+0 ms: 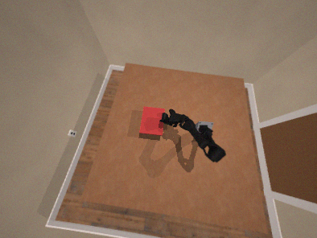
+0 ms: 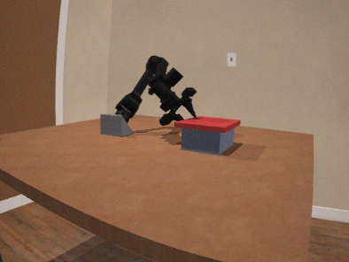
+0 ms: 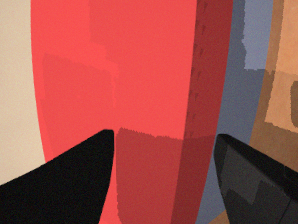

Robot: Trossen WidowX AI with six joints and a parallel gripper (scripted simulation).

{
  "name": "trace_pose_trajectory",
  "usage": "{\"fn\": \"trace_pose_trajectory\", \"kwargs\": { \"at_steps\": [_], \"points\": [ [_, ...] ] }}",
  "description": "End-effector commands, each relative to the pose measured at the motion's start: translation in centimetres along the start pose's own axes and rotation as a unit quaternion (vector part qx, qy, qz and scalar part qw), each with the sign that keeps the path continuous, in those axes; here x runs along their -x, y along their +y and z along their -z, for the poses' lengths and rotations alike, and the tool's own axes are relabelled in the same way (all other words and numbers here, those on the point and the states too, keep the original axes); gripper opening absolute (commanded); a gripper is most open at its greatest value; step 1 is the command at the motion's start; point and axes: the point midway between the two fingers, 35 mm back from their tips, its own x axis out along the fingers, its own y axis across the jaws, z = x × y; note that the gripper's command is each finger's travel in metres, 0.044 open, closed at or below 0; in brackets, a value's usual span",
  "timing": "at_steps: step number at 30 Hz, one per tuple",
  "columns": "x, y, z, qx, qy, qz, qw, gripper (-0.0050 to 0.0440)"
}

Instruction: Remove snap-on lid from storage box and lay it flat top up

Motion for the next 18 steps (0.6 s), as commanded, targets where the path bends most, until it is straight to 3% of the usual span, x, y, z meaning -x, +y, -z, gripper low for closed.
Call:
{"fn": "trace_pose_trajectory", "kwargs": {
  "at_steps": [1, 12, 17, 18],
  "points": [
    [-0.05, -0.08, -0.1, -0.002, -0.002, 0.0, 1.0, 0.0178],
    [-0.05, -0.08, -0.1, -0.002, -0.002, 0.0, 1.0, 0.0118],
    [-0.05, -0.08, -0.1, -0.002, -0.002, 0.0, 1.0, 0.0],
    [-0.05, -0.08, -0.1, -0.002, -0.002, 0.0, 1.0, 0.0]
  ]
}}
